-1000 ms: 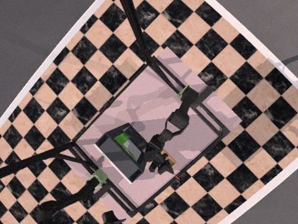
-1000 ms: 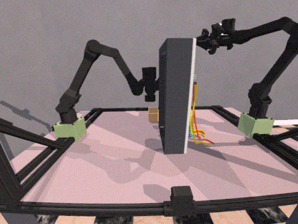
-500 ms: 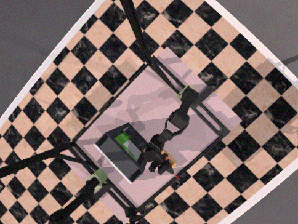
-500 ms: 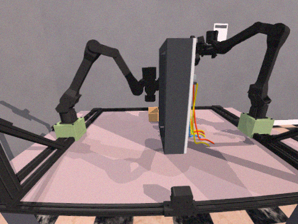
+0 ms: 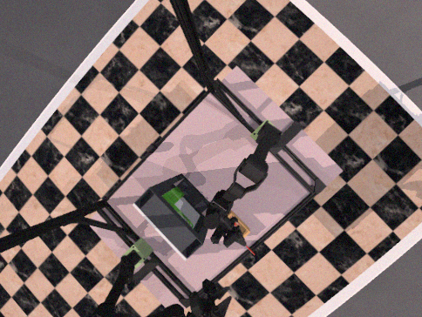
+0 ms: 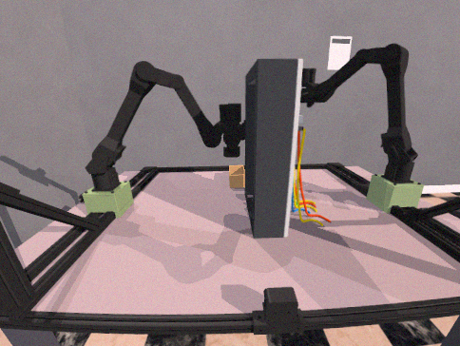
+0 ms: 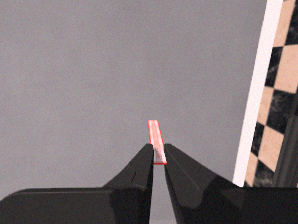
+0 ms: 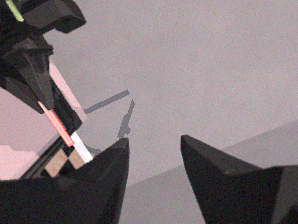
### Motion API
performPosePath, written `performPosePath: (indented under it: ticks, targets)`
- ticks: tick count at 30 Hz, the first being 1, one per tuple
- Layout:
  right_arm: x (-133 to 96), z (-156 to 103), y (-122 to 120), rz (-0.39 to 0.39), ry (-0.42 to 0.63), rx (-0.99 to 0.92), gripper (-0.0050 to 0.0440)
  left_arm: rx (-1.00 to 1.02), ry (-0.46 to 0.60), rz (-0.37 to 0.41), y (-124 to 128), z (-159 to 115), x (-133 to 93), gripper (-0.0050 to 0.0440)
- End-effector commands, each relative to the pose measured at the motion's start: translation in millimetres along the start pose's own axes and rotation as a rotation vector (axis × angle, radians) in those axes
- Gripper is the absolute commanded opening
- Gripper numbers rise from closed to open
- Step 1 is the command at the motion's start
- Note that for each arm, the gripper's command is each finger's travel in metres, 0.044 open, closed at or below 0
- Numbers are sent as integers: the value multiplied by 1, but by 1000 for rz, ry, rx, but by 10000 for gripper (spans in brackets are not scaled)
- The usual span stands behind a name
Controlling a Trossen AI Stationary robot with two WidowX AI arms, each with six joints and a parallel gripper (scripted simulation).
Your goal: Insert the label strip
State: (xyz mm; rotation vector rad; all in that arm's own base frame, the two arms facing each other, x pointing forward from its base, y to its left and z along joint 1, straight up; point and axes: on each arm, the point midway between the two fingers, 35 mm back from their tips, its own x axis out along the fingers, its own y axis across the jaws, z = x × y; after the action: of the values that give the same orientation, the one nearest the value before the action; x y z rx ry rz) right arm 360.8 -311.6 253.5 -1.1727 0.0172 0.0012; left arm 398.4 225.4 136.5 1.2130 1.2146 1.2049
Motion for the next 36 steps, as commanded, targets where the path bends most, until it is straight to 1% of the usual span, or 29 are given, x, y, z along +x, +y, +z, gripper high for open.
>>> performPosePath:
  ticks: [1, 3, 5, 15, 19, 26, 36]
  targets:
    - [19, -12, 5, -22, -10, -104, 160, -38, 4, 7, 15, -1, 1, -50]
    - [28, -19, 16, -23, -11, -148, 160, -38, 4, 7, 15, -1, 1, -50]
    - [28, -19, 16, -23, -11, -148, 160, -38, 4, 7, 15, -1, 1, -50]
    - [68, -50, 77, -32, -16, -366, 160, -38, 4, 7, 15, -1, 1, -50]
    - [76, -56, 94, -34, -18, -417, 160, -38, 4, 7, 15, -1, 1, -50]
    - [78, -56, 96, -34, -18, -424, 160, -38, 4, 7, 15, -1, 1, -50]
    - [94, -55, 95, -36, -18, -424, 160, -38, 4, 7, 15, -1, 1, -50]
